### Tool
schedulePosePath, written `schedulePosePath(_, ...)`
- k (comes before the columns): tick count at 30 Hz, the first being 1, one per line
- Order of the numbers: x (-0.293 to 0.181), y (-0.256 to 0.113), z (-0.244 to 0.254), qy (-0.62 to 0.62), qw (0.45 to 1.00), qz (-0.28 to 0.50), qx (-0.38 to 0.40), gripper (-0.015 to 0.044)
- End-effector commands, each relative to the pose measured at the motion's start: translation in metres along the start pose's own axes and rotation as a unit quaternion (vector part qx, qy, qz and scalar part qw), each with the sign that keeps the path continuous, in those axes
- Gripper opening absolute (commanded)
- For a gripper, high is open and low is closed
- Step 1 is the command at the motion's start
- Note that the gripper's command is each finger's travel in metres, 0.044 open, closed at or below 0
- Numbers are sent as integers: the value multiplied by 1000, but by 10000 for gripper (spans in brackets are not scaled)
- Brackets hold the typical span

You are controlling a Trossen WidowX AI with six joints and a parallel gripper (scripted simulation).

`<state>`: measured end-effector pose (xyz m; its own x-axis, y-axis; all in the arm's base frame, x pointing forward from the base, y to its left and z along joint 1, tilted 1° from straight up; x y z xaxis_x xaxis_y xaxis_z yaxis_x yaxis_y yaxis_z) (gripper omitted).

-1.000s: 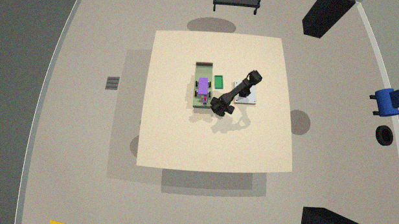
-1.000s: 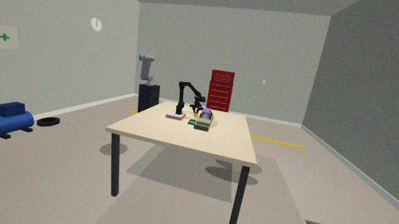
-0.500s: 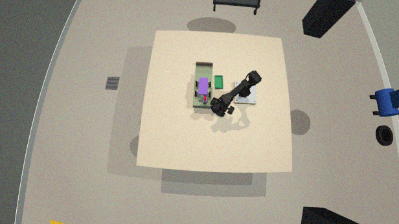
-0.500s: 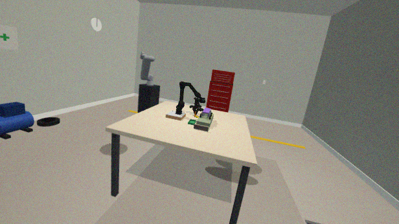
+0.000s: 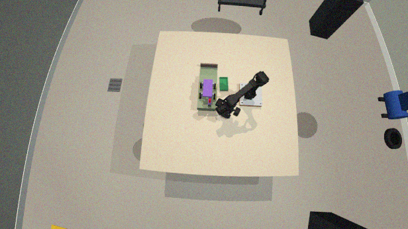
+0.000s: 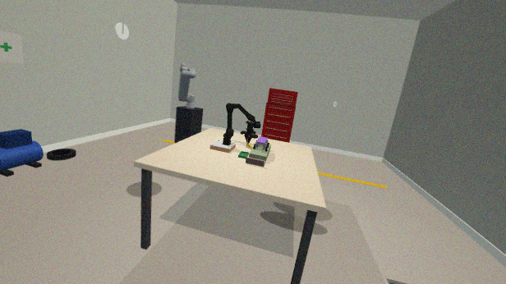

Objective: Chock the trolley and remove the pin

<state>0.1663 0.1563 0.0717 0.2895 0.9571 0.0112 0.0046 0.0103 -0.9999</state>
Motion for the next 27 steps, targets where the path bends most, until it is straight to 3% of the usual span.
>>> schedulePosePath(1,0,-13,0,-3,1000,-1,0,0)
schedulePosePath(27,1,-109,0,-3,1000,-1,0,0)
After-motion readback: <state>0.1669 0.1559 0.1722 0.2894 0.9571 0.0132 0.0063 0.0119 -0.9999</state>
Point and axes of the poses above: the point midway between the two fingers, 35 mm back from their tips, its own y axis out along the fingers, its own z axis across the jaws, x = y × z, the point moved 2 cm from there along -y, back along the fingers, and after that the axes turned 1 degree about -y, right-handed, at the moved point
